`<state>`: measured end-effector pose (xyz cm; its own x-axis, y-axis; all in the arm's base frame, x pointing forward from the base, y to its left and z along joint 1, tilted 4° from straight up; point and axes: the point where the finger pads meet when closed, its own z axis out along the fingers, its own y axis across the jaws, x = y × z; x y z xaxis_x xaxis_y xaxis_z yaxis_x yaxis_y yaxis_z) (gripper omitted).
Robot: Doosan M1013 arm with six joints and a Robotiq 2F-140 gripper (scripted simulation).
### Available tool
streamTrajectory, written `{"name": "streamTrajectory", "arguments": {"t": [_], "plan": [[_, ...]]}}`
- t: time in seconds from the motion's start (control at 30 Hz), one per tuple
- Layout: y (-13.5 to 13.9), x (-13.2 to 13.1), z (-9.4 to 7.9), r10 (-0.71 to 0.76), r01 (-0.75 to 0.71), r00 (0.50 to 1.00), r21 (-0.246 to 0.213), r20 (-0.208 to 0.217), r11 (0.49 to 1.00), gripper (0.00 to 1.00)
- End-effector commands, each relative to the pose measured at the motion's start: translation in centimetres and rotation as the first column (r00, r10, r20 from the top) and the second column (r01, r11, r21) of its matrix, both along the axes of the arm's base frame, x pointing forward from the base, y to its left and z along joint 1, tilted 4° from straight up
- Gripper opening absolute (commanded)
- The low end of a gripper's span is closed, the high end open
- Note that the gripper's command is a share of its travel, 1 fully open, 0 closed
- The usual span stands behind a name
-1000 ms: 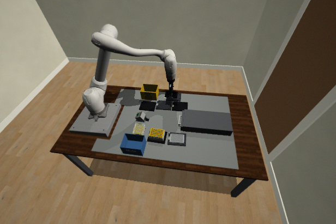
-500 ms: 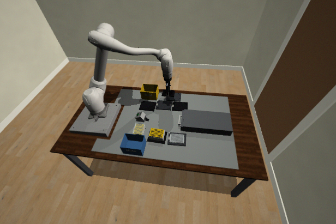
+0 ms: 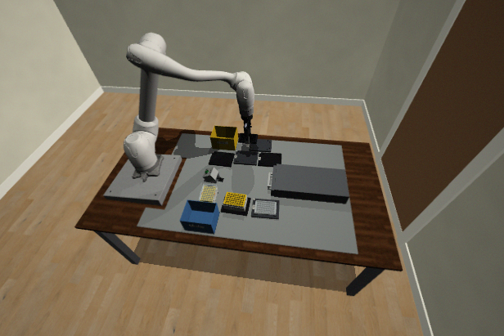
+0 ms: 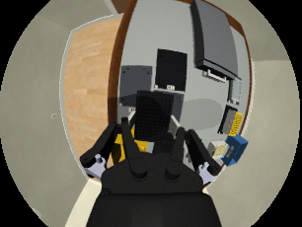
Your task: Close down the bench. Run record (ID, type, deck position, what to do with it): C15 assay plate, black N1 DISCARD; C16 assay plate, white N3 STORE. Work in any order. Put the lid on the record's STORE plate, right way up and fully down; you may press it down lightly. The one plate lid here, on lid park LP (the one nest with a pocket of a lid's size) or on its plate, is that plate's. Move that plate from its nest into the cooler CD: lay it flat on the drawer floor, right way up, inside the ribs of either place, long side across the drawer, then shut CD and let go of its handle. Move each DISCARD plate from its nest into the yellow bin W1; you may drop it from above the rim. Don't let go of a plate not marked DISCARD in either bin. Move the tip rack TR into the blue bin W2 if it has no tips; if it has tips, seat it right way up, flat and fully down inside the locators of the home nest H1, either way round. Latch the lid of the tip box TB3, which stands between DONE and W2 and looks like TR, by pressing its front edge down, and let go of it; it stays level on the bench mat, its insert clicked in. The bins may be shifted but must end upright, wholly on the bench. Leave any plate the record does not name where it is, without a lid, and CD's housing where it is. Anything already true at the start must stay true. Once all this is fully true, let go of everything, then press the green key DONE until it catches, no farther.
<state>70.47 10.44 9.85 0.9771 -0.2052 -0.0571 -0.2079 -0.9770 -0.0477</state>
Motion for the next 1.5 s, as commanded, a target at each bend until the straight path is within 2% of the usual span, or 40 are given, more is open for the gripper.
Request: {"name": "streamTrajectory", "arguments": {"t": [0.0, 1.47], "plan": [[0.3, -0.5, 0.1, 0.0, 0.0, 1.0, 0.0, 0.0, 1.0, 0.0], [5.6, -9.1, 0.8, 0.0, 0.0, 1.0, 0.0, 0.0, 1.0, 0.0]]}}
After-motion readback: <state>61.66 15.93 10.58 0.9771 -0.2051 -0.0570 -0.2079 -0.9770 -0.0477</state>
